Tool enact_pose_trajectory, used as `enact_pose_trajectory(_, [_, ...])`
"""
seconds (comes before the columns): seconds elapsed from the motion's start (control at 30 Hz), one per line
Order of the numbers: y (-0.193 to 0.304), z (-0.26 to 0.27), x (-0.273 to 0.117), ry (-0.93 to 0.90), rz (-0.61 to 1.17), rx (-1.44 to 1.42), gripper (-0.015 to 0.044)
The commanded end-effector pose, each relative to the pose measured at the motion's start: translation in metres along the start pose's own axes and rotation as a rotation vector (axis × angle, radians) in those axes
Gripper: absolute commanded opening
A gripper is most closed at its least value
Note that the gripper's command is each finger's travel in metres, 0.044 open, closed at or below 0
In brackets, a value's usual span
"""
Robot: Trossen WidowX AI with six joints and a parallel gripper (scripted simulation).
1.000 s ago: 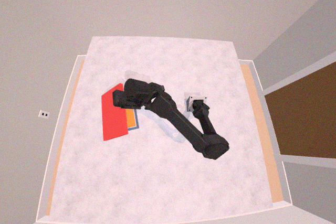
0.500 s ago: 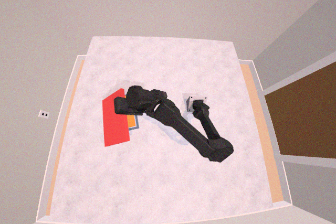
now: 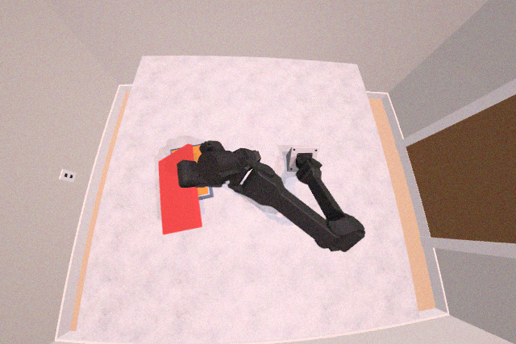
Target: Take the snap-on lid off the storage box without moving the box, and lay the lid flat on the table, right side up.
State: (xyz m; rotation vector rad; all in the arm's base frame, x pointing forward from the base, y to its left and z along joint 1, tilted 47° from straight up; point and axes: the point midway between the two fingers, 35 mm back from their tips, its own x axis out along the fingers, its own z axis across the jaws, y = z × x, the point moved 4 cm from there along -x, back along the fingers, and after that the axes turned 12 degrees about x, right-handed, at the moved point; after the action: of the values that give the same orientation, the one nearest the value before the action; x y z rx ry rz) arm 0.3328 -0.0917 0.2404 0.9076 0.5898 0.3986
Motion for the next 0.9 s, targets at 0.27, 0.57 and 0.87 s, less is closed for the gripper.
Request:
enact_pose_trajectory(0.27, [0.027, -0.006, -0.004, -0.009, -0.003, -0.006, 0.0000])
enact_pose_trajectory(0.57, [0.044, -0.011, -0.006, -0.009, -0.003, -0.005, 0.0000])
enact_pose_trajectory(0.87, [0.061, -0.016, -0.007, -0.009, -0.003, -0.005, 0.0000])
